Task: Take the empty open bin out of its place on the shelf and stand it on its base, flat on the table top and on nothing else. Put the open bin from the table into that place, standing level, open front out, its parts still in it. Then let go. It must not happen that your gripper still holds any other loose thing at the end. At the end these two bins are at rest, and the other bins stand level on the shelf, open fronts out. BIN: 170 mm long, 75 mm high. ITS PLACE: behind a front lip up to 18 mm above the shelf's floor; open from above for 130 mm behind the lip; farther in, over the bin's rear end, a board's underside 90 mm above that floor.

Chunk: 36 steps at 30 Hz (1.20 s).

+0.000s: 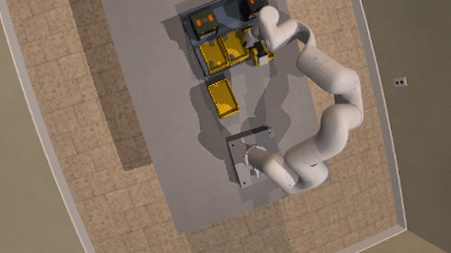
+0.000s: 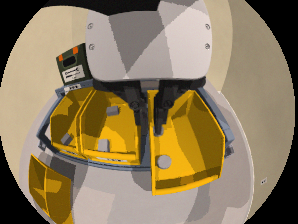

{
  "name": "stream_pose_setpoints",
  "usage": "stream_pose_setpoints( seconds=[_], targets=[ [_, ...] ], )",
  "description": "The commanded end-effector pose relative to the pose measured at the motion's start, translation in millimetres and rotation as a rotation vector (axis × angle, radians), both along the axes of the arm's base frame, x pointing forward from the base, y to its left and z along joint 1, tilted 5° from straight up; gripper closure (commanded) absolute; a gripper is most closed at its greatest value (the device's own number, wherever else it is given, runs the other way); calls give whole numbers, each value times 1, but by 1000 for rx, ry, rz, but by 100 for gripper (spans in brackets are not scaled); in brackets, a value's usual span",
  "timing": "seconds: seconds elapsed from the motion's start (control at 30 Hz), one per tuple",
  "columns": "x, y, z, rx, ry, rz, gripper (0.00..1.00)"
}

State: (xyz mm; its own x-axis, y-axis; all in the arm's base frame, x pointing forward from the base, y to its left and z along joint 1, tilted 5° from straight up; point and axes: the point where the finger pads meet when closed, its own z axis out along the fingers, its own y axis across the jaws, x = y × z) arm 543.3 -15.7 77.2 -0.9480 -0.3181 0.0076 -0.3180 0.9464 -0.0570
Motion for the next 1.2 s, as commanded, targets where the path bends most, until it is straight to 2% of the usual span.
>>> stream_pose_setpoints(
  seconds=[0.0,1.17],
  targets=[
    [1,0,7,0,-4,0,90],
    [-3,2,62,0,-4,0,90]
  ],
)
